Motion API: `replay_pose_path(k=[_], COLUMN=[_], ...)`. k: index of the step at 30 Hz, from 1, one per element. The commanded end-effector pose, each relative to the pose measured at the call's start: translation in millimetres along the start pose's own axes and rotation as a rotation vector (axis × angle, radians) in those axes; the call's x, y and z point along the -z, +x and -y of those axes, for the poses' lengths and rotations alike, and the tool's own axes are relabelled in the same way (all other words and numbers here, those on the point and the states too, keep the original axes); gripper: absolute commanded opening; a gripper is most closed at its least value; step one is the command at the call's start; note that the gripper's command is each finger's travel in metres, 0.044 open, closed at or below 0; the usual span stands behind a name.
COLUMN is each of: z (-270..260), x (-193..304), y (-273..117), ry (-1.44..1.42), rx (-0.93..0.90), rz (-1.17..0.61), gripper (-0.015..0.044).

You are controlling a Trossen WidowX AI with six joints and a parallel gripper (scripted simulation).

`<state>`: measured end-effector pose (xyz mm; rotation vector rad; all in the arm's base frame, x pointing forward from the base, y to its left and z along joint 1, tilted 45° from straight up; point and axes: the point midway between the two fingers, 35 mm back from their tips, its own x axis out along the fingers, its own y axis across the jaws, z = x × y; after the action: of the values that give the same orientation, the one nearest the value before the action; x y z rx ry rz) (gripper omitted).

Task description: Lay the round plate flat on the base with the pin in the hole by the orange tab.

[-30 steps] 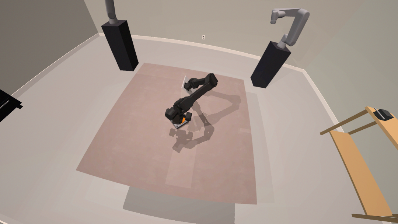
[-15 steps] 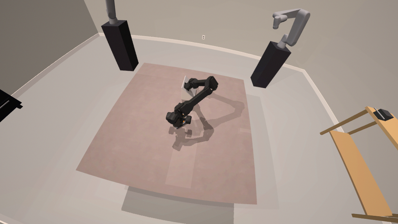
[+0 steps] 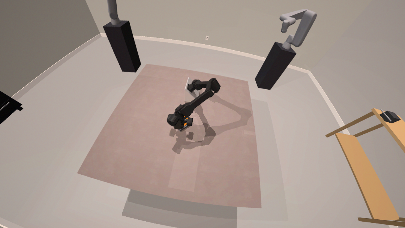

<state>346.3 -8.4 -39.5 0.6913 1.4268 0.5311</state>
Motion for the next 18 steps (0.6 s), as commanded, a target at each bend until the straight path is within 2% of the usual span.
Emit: replay_pose_path(k=[1,18], z=[6.9,20.1], x=[-1.0,4.4], y=[0.9,0.5], ry=[-0.005,-0.005], rx=[0.011,0.011], rz=[0.001,0.001], gripper=[0.0000,0.0000])
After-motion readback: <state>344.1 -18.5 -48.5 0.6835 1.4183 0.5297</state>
